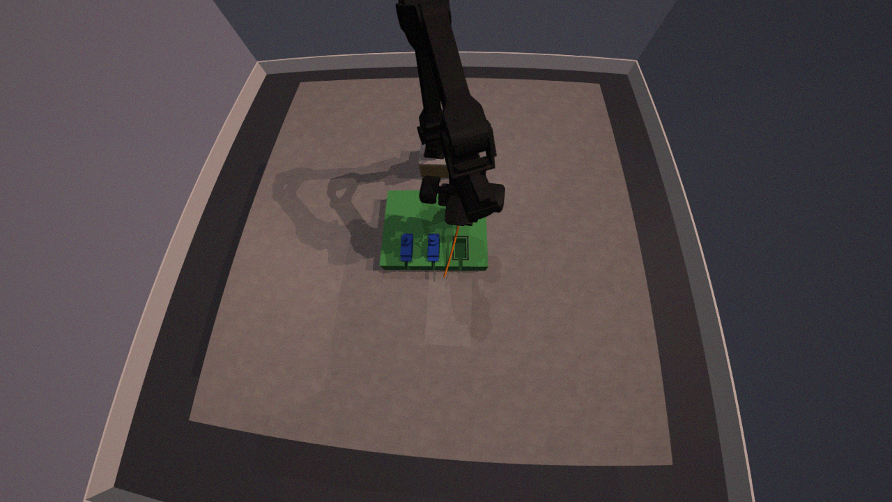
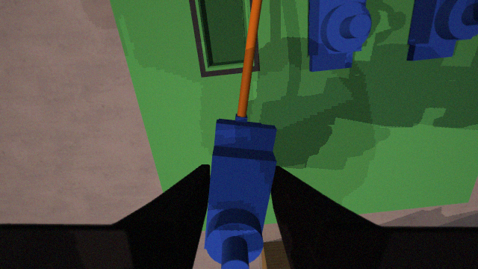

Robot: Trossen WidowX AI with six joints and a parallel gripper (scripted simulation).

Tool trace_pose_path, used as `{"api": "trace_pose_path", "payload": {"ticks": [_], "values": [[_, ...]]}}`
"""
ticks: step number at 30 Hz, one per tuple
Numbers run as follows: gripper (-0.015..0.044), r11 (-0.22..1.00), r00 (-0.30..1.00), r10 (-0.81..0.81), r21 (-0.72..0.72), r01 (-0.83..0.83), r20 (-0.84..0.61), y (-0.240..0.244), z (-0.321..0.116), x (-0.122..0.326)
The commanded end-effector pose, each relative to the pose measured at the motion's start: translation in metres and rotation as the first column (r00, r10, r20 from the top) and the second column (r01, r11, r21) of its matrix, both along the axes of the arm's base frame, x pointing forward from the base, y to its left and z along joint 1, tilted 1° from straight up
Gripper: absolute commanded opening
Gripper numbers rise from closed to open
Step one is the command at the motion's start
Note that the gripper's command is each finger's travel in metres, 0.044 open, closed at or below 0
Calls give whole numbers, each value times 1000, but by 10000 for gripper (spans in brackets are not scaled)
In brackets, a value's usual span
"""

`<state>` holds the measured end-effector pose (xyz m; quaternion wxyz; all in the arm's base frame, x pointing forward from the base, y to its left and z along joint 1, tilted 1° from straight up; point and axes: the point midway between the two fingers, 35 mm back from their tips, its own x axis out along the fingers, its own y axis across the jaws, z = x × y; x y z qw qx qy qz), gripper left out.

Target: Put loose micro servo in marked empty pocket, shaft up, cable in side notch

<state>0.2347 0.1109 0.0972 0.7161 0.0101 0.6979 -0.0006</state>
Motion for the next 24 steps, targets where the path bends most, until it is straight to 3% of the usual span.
{"api": "trace_pose_path", "payload": {"ticks": [1,24], "values": [[0,1000,1000,3,2,-3,11,2,3,17],[0,999,999,40,1,-40,19,11,7,91]]}}
